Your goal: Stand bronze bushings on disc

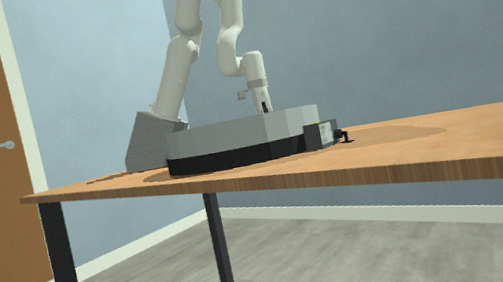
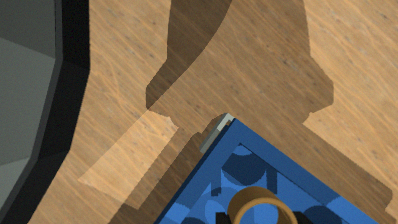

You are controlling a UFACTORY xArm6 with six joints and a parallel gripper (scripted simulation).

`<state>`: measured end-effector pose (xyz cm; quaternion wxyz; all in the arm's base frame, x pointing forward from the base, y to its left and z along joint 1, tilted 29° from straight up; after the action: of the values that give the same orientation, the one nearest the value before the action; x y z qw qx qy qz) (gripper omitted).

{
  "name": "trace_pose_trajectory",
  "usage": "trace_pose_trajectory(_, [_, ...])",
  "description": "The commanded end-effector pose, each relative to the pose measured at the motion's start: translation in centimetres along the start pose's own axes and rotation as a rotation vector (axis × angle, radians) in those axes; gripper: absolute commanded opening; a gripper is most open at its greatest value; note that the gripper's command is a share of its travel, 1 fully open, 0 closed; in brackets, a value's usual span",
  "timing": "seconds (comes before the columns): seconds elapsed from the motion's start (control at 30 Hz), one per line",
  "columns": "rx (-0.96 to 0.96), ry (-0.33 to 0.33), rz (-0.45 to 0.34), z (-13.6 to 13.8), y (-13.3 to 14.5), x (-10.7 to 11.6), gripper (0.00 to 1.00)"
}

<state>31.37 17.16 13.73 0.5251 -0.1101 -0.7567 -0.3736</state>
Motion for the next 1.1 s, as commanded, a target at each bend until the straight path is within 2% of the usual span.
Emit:
trace_pose_trajectory(0.0, [0.0, -0.02, 0.015, 0.1, 0.2, 0.5, 0.0])
trace_pose_trajectory(0.63, [0.0, -0.021, 0.015, 0.1, 0.2, 2.1, 0.0])
trace_pose_trajectory(1.07, [0.0, -0.021, 0.015, 0.2, 0.2, 5.7, 0.0])
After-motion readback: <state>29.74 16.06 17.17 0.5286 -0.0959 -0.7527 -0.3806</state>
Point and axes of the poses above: the point where the finger pads meet when closed, its own x axis back along the fingers, its own z axis across the jaws, y = z × x, the point moved 7 cm from there along x, back along the fingers, and after that the axes turned 6 degrees about x, right-handed, at the moved point
